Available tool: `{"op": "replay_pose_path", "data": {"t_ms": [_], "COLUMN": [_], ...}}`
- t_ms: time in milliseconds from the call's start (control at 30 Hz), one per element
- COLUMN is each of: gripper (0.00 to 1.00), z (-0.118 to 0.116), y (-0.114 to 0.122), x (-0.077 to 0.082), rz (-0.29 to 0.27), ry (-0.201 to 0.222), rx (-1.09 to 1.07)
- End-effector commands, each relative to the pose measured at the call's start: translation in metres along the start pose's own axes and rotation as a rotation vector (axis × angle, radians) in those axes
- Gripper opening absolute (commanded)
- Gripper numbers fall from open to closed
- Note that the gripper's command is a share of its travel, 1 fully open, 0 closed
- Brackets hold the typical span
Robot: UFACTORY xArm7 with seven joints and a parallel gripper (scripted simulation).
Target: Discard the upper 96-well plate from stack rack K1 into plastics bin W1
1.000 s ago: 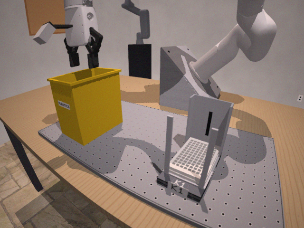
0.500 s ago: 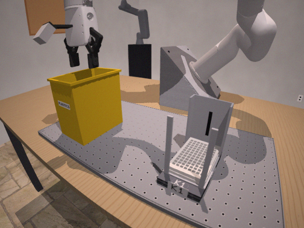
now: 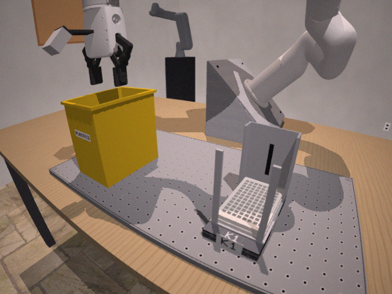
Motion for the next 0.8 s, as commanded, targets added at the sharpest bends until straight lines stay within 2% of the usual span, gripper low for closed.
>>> {"op": "replay_pose_path", "data": {"t_ms": [0, 400, 767], "gripper": [1.0, 1.0, 1.0], "z": [0.001, 0.001, 0.001], "y": [0.0, 0.0, 0.0], "x": [0.012, 0.039, 0.039], "rz": [0.005, 0.005, 0.005], "ry": [0.006, 0.006, 0.006], "rx": [0.0, 0.0, 0.0]}}
Point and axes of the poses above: the point where the finger pads meet when closed, its own x axis back along the fingers, its own z axis across the jaws, y = z × x, the point moved 9 cm from there along x, back along the fingers, and after that the axes turned 2 degrees about -x, right-handed, at the moved point
